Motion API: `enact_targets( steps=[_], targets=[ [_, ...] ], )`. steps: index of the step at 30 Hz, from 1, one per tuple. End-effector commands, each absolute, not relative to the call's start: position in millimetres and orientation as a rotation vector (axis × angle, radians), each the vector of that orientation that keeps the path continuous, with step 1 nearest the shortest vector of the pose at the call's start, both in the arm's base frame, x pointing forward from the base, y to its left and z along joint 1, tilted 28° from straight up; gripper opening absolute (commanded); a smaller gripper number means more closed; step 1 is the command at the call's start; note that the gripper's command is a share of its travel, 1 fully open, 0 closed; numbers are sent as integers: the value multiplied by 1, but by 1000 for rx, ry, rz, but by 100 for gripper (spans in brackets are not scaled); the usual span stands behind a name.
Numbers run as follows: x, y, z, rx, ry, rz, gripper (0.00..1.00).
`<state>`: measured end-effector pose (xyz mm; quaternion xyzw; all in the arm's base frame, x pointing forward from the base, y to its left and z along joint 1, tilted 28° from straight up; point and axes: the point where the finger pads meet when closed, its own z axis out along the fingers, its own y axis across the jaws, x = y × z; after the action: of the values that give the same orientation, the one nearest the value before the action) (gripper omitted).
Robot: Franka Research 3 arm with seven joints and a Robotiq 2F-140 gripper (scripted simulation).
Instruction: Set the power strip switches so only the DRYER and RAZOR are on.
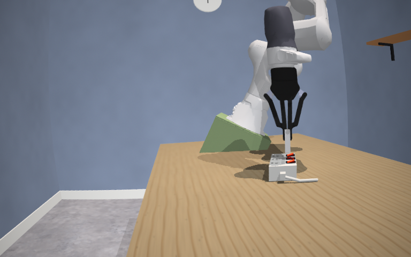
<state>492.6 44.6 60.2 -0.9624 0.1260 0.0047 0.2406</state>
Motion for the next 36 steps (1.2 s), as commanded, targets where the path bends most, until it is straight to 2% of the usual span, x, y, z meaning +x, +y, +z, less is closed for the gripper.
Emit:
enact_targets(
  steps=[1,36],
  targets=[
    [495,46,57,-2636,335,1,0],
    [495,48,54,-2636,335,1,0]
  ],
)
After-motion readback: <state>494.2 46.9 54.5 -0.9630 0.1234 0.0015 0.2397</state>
